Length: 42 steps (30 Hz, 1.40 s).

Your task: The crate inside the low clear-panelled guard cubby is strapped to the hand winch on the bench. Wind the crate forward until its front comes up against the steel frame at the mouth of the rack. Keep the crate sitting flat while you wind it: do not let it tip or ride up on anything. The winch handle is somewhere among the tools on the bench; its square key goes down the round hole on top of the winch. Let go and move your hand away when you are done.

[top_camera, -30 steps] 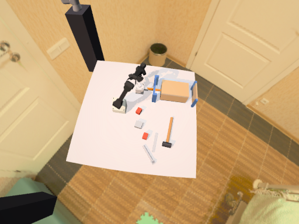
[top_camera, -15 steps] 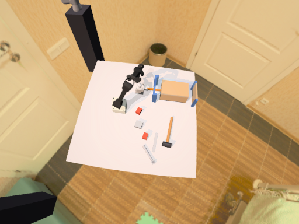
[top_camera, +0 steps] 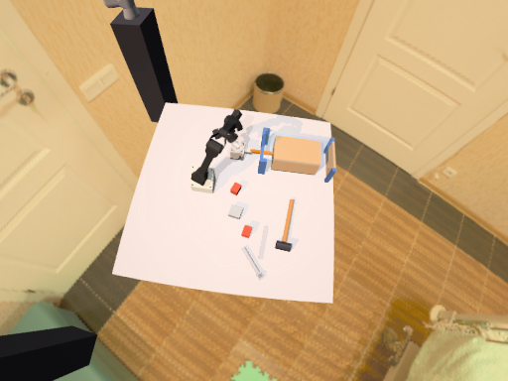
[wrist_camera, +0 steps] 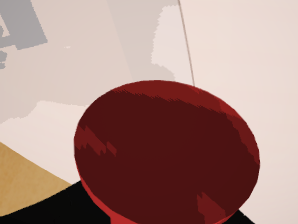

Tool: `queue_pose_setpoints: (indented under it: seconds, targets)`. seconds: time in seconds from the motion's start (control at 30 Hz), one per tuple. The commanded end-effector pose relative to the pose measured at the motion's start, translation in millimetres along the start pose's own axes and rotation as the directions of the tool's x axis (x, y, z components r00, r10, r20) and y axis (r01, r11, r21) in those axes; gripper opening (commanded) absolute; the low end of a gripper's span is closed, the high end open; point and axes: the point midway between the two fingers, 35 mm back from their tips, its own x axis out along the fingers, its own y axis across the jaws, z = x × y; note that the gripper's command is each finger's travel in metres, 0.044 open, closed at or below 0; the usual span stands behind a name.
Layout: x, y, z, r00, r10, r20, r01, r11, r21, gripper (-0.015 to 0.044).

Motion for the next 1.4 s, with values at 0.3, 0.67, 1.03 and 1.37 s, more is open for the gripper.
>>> queue_pose_setpoints:
  seconds: [0.3,0.67,1.03,1.37]
  targets:
    - [-3.9,-25.2,13.6,0.999,-0.031,0.018,0.031,1.000,0.002,0.0000]
    - [-8.5,-36.5,22.9,0.999,-0.032,0.018,0.032,0.999,0.002,0.0000]
    - [-13.6,-45.6,33.2,0.999,-0.033,0.019,0.033,0.999,0.002,0.0000]
    - [-18.7,-52.5,43.8,0.999,-0.033,0.020,0.033,0.999,0.002,0.0000]
